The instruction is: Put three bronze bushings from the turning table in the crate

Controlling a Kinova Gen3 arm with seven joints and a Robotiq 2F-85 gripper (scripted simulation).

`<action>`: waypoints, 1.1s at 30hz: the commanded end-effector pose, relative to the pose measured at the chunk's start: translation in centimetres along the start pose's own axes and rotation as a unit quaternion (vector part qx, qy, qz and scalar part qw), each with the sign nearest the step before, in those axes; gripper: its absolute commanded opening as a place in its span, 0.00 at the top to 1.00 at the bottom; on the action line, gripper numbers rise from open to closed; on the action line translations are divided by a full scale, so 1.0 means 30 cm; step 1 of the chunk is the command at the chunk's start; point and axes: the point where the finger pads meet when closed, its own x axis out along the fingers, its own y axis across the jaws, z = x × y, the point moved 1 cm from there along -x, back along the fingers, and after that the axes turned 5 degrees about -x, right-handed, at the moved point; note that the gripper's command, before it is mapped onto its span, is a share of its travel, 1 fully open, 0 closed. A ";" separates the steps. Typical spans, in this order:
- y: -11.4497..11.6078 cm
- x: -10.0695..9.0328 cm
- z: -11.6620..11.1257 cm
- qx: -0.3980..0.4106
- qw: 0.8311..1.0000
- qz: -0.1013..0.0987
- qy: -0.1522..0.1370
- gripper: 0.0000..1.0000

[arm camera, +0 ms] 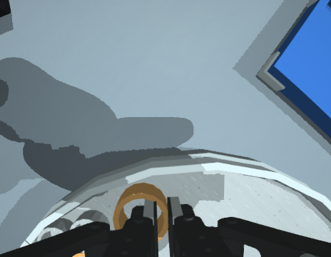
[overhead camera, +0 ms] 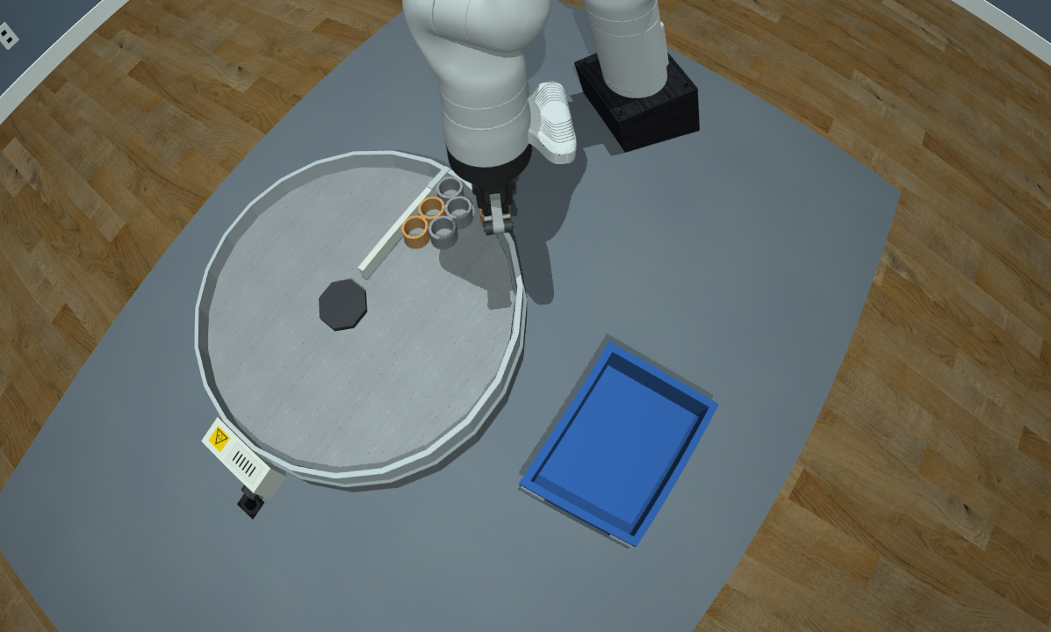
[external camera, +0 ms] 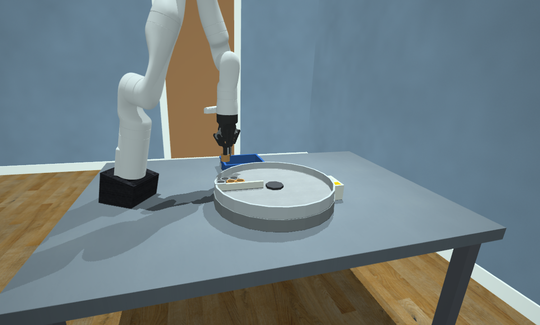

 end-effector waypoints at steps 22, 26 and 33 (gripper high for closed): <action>0.203 0.005 -0.099 -0.023 1.000 -0.001 -0.004 1.00; 0.203 0.005 -0.099 -0.023 1.000 -0.001 -0.004 1.00; 0.356 0.005 -0.173 -0.023 1.000 0.000 -0.004 1.00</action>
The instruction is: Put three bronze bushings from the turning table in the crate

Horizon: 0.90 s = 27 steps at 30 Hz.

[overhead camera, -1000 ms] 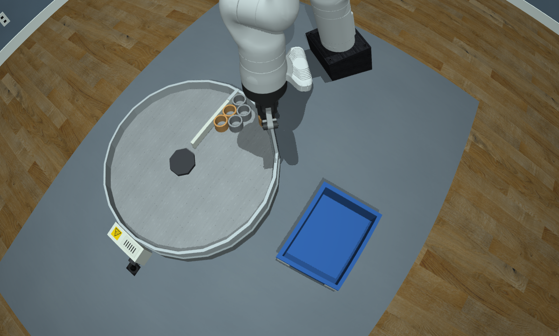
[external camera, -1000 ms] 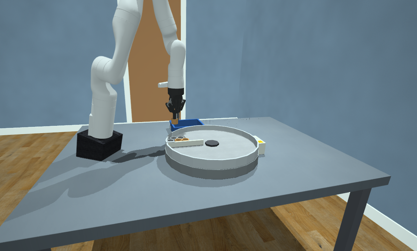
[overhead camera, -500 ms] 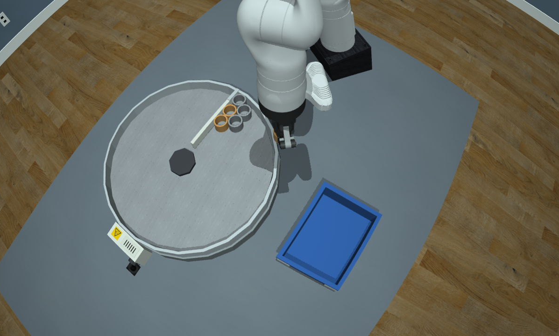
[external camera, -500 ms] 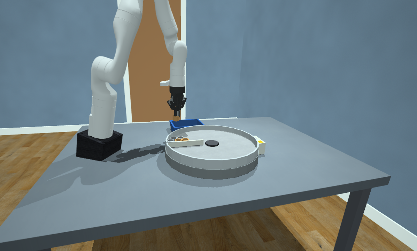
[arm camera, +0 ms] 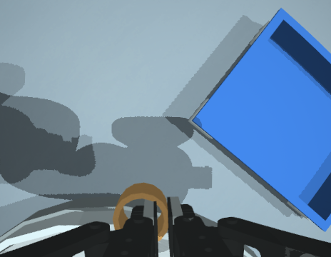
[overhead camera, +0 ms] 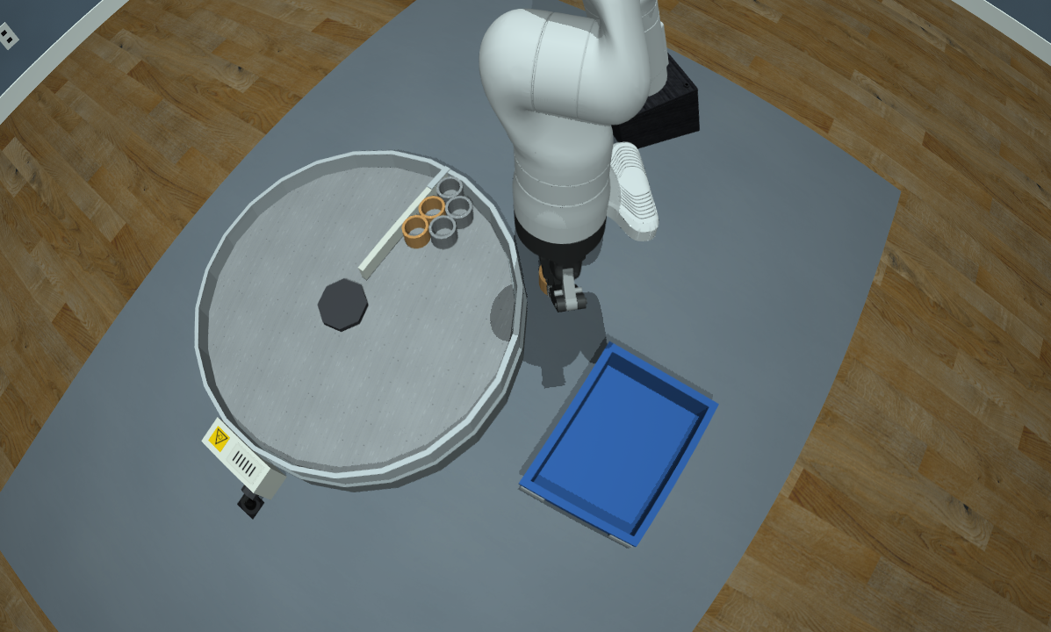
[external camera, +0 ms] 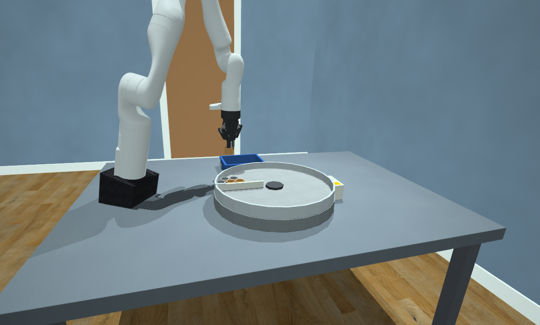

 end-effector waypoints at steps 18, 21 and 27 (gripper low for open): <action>0.222 0.006 -0.100 -0.016 1.000 0.001 -0.005 1.00; 0.222 0.006 -0.100 -0.016 1.000 0.001 -0.005 1.00; 0.222 0.006 -0.100 -0.016 1.000 0.001 -0.005 1.00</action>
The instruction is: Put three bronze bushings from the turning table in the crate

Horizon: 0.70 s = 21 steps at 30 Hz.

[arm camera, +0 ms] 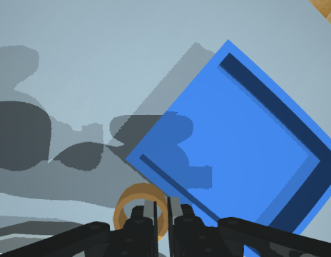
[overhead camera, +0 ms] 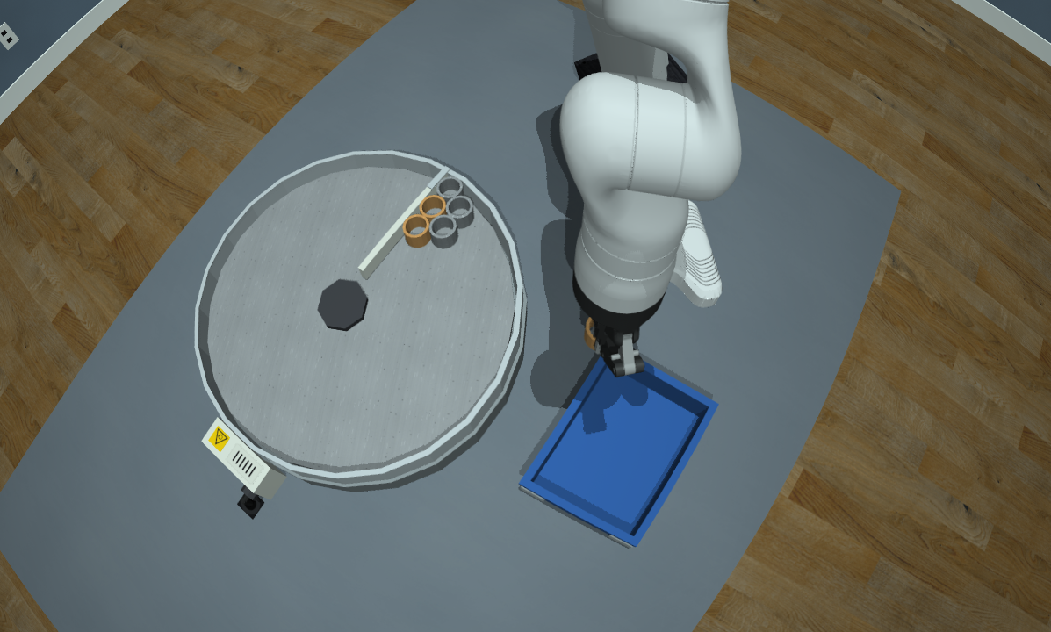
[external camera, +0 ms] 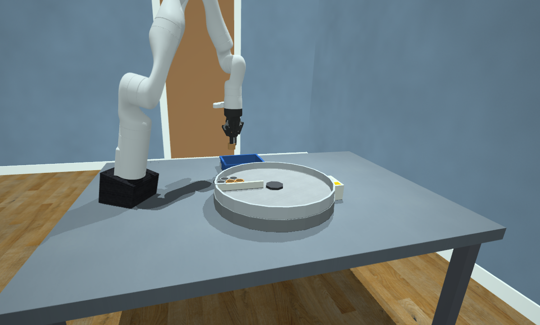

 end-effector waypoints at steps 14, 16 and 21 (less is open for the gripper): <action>0.157 -0.001 -0.067 0.000 1.000 0.001 0.000 1.00; 0.157 -0.001 -0.067 0.000 1.000 0.001 0.000 1.00; 0.157 0.026 -0.067 -0.001 1.000 0.001 0.000 1.00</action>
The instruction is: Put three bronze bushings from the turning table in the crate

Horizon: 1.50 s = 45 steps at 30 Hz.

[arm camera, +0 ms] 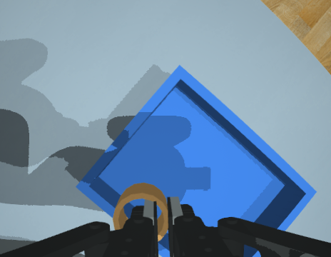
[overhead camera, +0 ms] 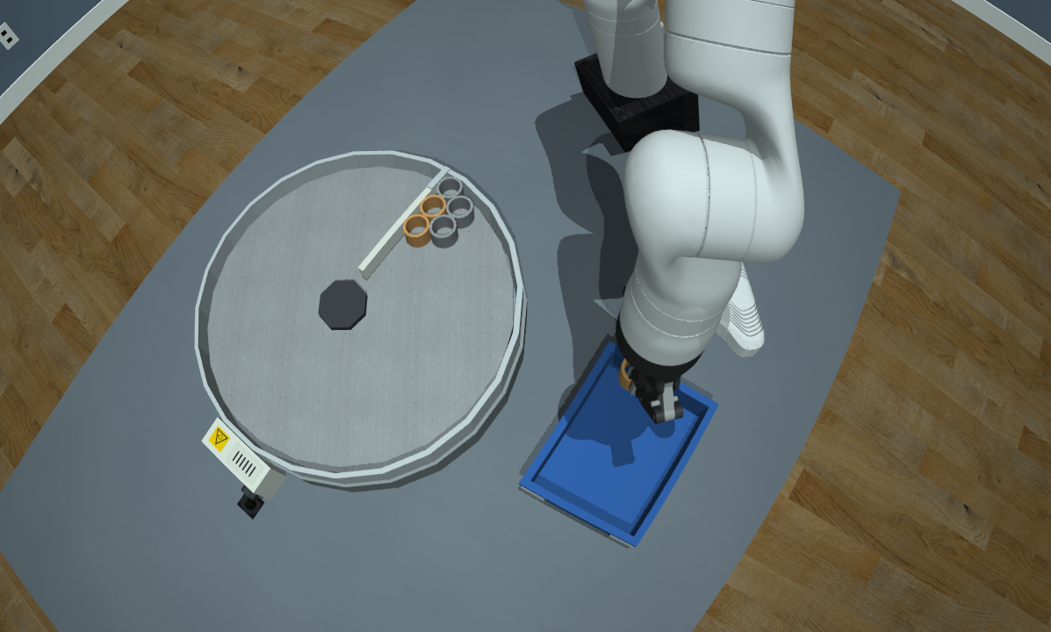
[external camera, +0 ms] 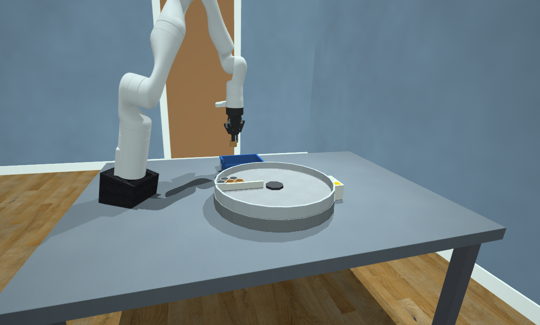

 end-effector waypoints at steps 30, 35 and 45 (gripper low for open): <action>-0.006 0.132 0.000 0.000 1.000 -0.003 0.000 1.00; -0.006 0.174 -0.001 -0.001 1.000 -0.003 0.000 1.00; -0.006 0.202 -0.001 -0.001 1.000 -0.004 -0.001 1.00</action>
